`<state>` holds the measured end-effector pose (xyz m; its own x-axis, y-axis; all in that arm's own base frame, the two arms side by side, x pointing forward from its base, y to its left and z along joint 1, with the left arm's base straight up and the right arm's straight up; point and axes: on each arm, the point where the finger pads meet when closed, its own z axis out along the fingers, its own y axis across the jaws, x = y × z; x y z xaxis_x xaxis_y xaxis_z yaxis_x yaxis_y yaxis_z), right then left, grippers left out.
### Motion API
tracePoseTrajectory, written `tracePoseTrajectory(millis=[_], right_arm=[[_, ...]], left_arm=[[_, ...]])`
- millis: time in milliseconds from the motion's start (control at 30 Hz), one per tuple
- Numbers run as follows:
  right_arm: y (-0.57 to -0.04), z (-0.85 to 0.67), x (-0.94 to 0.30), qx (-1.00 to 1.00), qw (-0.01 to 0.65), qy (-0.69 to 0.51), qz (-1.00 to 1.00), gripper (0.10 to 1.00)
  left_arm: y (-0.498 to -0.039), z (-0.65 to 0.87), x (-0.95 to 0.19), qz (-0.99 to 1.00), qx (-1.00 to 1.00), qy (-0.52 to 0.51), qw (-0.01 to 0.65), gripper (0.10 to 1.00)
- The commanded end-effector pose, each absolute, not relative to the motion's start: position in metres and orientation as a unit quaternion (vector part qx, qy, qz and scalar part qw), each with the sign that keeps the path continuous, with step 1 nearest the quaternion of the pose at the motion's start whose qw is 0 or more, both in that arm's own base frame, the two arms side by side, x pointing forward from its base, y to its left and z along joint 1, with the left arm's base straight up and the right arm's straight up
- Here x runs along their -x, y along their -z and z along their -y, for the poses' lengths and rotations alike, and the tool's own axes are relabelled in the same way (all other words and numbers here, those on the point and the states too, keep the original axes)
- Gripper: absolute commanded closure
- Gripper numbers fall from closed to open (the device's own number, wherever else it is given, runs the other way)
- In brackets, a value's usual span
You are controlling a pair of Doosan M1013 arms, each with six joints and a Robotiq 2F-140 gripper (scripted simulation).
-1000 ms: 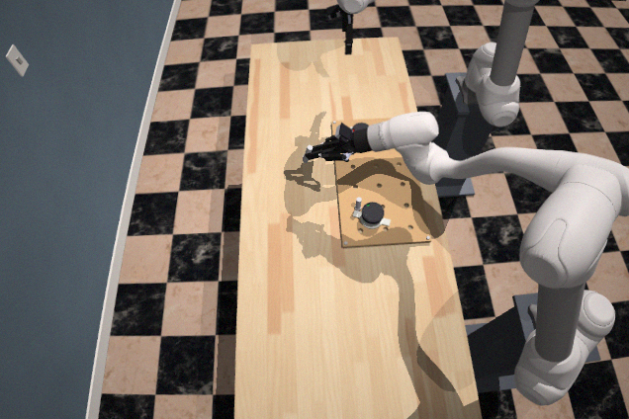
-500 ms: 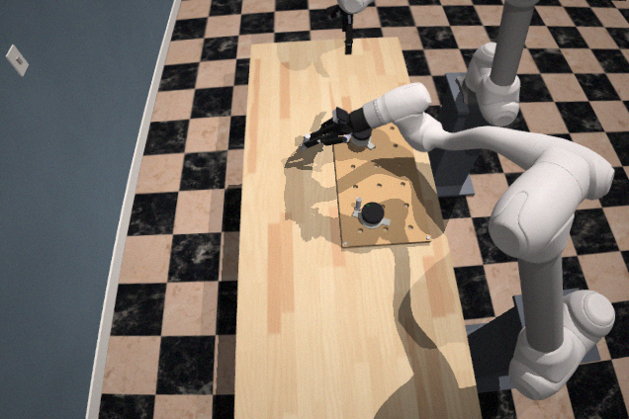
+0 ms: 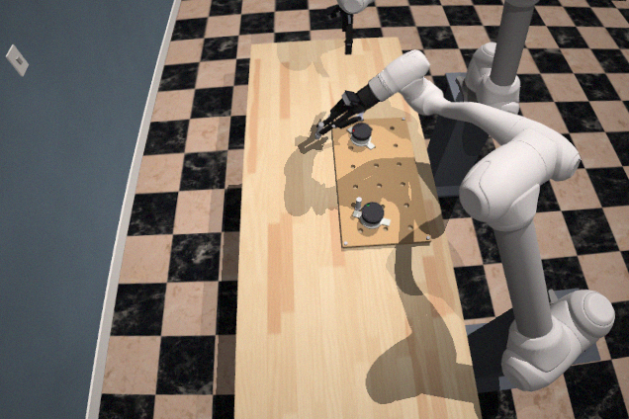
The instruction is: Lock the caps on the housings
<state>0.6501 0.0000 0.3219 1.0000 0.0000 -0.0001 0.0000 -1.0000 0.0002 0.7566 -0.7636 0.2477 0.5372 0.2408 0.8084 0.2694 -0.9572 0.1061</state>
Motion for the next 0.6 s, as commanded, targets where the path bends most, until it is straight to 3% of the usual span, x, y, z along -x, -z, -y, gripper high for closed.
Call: tracePoseTrajectory(millis=[0, 567], right_arm=[[-0.323, 0.000, -0.650, -1.000, 0.000, -0.001, 0.000, 0.098], [-0.323, 0.000, -0.650, -1.000, 0.000, -0.001, 0.000, 0.098]], left_arm=[[-0.241, 0.782, -0.735, 0.182, 0.875, 0.447, 0.031, 0.999], [-0.211, 0.832, -0.645, 0.271, 0.869, 0.408, 0.075, 0.999]])
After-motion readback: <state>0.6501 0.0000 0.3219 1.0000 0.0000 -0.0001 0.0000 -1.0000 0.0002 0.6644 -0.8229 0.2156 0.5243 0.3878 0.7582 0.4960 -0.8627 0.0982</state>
